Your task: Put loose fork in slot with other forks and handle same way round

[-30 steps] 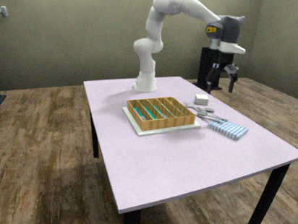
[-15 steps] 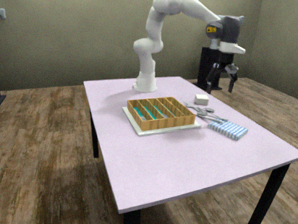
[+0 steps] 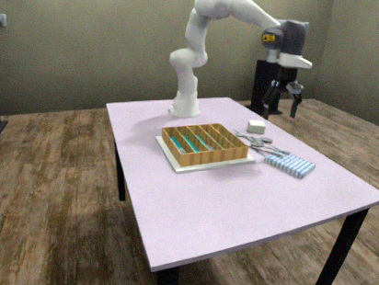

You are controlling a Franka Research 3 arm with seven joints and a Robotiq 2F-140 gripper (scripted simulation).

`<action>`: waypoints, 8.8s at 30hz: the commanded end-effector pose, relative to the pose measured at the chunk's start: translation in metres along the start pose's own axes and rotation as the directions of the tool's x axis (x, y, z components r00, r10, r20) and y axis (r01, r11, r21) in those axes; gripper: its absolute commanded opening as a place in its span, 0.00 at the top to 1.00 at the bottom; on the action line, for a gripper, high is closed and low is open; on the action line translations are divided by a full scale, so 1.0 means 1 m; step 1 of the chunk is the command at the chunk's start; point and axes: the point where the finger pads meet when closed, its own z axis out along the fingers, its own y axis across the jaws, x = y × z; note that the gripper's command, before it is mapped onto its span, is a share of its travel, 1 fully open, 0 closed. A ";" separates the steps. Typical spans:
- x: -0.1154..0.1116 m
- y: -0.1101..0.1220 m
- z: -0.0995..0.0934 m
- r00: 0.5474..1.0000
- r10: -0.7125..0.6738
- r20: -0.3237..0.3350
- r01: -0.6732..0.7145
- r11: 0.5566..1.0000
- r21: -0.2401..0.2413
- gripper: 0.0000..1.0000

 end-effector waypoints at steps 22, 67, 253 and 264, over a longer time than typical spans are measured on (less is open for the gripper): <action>-0.014 -0.003 0.005 0.983 -0.183 -0.001 0.183 0.983 0.004 0.00; -0.046 -0.005 0.017 0.846 -0.533 -0.001 0.533 0.846 0.001 0.00; -0.047 -0.018 0.057 -0.513 0.858 0.002 -0.858 -0.513 -0.006 0.00; -0.047 -0.018 0.059 -0.653 0.758 0.001 -0.758 -0.653 -0.005 0.00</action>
